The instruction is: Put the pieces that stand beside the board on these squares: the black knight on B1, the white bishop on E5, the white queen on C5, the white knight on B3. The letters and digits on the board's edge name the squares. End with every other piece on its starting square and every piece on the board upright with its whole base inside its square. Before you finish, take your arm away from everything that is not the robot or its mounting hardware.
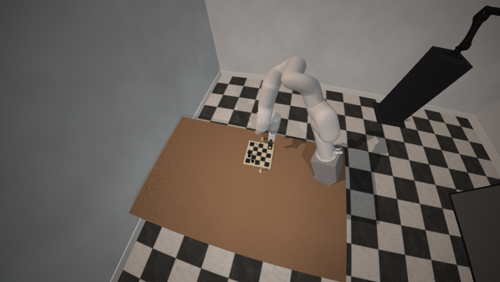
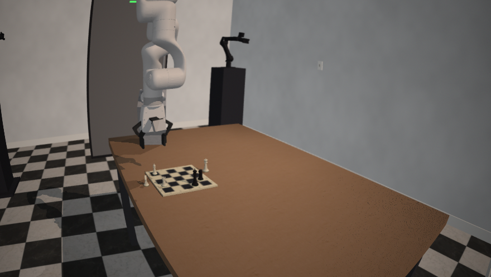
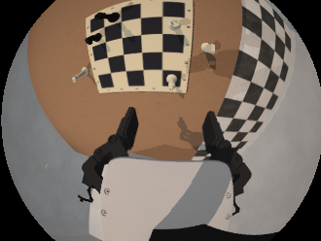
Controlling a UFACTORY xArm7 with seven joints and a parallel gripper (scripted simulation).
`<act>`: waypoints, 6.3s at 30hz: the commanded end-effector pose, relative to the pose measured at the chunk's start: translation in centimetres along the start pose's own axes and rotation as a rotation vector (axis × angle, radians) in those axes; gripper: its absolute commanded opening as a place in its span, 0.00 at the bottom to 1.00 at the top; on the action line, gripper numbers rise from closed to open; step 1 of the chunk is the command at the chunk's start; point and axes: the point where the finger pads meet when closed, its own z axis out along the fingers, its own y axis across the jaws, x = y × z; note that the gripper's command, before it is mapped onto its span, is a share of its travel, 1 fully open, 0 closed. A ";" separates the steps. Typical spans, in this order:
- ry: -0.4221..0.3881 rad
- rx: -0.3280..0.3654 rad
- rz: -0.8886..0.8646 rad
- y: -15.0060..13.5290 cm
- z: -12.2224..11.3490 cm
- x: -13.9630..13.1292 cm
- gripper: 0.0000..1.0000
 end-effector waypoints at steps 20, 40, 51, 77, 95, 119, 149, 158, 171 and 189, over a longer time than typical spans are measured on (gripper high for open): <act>0.024 -0.001 -0.138 -19.3 -1.0 5.0 1.00; 0.001 0.000 -0.152 -21.5 -0.4 3.7 0.42; 0.001 0.000 -0.152 -21.5 -0.4 3.7 0.42; 0.001 0.000 -0.152 -21.5 -0.1 3.7 0.42; 0.001 0.000 -0.152 -21.5 1.7 3.8 0.42; 0.001 0.000 -0.152 -21.5 4.8 3.8 0.42; 0.001 0.000 -0.152 -21.5 5.0 3.8 0.42; 0.001 0.000 -0.152 -21.5 5.0 3.8 0.42; 0.001 0.000 -0.152 -21.5 5.0 3.8 0.42; 0.001 0.000 -0.152 -21.6 5.0 3.8 0.42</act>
